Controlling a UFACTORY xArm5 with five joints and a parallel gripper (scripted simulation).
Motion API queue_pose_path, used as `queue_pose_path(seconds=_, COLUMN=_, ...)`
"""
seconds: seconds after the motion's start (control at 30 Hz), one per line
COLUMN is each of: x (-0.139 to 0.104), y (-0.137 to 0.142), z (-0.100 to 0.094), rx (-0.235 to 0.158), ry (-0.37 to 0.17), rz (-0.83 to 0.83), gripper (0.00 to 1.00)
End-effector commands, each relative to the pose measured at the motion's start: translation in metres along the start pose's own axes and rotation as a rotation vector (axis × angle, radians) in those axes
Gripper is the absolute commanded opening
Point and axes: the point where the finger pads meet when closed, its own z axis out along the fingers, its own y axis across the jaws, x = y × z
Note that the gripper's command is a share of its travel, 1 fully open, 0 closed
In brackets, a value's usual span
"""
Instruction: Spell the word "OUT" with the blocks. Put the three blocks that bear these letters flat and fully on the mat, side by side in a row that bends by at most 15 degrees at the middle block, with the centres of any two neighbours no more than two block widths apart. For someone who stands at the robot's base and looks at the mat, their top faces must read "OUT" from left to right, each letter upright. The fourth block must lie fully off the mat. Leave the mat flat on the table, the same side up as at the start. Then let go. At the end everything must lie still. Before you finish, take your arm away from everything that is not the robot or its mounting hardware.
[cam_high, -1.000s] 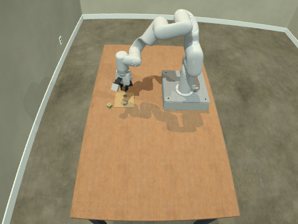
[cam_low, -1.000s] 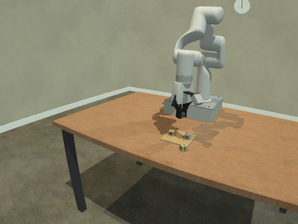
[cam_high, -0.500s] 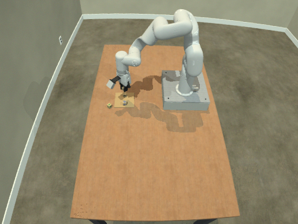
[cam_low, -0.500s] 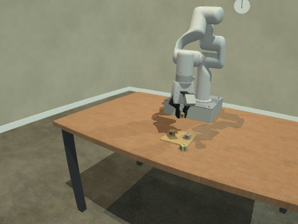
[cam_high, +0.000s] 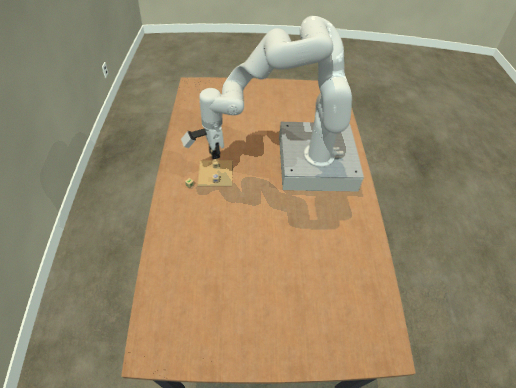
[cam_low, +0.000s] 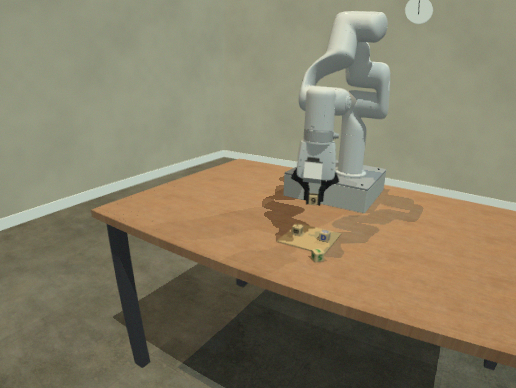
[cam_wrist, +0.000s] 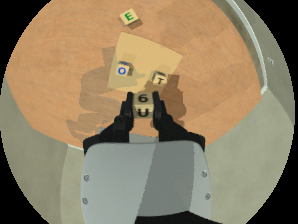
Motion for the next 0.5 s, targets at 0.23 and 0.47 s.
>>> queue_pose_path(seconds=0.23, x=0.002, y=0.0008, z=-0.0013, rx=-0.001, ry=0.003, rz=0.276, gripper=0.21)
queue_pose_path(seconds=0.47, x=0.0021, y=0.0008, z=-0.0013, rx=-0.001, ry=0.003, rz=0.327, gripper=0.21)
